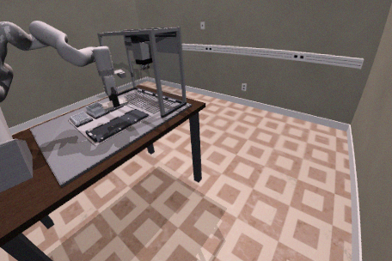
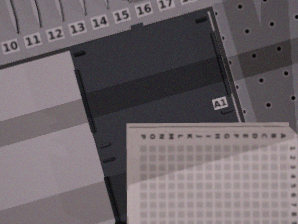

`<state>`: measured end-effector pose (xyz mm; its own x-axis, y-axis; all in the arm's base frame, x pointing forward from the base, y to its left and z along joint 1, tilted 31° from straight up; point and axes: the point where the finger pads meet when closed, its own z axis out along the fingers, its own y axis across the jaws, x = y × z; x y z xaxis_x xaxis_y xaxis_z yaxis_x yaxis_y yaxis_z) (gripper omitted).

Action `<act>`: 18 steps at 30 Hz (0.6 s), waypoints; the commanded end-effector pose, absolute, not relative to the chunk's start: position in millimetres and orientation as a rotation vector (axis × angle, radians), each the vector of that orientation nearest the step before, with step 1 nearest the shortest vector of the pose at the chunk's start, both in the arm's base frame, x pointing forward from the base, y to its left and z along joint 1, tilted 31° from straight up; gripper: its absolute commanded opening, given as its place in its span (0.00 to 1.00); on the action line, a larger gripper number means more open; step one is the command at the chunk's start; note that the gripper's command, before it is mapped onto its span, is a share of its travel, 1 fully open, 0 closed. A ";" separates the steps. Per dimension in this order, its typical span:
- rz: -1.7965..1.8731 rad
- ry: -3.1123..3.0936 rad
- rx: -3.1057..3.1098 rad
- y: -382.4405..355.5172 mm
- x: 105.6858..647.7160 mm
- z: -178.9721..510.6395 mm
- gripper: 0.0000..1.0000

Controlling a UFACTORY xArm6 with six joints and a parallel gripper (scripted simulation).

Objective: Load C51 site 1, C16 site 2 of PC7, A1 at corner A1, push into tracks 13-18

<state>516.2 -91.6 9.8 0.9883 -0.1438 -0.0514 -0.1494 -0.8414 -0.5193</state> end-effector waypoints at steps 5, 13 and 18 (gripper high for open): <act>0.100 0.507 -2.552 -92.9 517.6 11.4 0.00; 0.195 0.845 -2.472 -92.9 517.6 11.4 0.00; 0.230 0.969 -2.431 -92.9 517.6 11.4 0.00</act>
<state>516.1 -91.7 9.7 0.7851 -0.5414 -0.3008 -0.6185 -0.6599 -0.4267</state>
